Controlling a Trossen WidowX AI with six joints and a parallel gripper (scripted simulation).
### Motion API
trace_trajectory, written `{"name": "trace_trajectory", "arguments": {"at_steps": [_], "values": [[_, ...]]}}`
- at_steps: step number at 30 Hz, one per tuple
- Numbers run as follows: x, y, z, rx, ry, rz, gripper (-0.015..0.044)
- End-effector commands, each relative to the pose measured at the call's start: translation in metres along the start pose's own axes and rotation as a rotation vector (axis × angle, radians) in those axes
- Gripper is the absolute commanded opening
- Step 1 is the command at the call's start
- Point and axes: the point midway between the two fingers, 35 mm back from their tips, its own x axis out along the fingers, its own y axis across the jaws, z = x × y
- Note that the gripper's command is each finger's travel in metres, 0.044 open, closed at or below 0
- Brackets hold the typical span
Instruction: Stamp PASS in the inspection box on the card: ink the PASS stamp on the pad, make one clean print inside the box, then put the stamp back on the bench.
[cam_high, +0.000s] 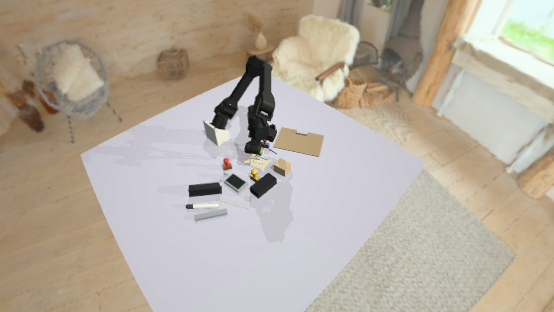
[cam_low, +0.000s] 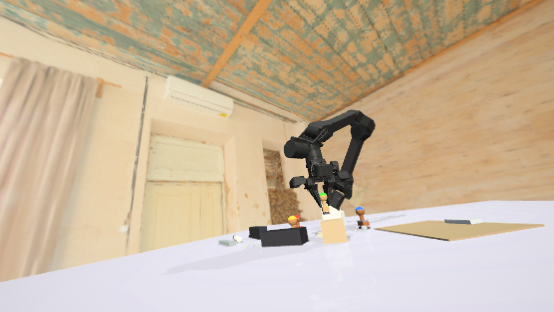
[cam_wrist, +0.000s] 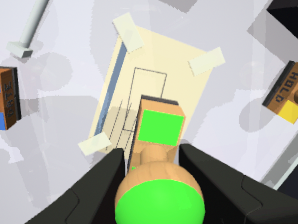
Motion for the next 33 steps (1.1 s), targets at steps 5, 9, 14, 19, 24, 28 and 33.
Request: {"name": "trace_trajectory", "arguments": {"at_steps": [5, 9, 14, 19, 24, 28, 33], "values": [[0.006, 0.0, 0.0, 0.005, -0.005, 0.004, 0.0], [0.009, 0.0, 0.0, 0.005, -0.005, 0.004, 0.0], [0.012, 0.0, 0.0, 0.005, -0.006, 0.004, 0.0], [0.015, 0.0, 0.0, 0.005, -0.006, 0.003, 0.0], [0.019, 0.0, 0.0, 0.006, -0.007, 0.003, 0.0], [0.021, 0.0, 0.0, 0.006, -0.007, 0.003, 0.0], [0.025, 0.0, 0.0, 0.006, -0.008, 0.003, 0.0]]}}
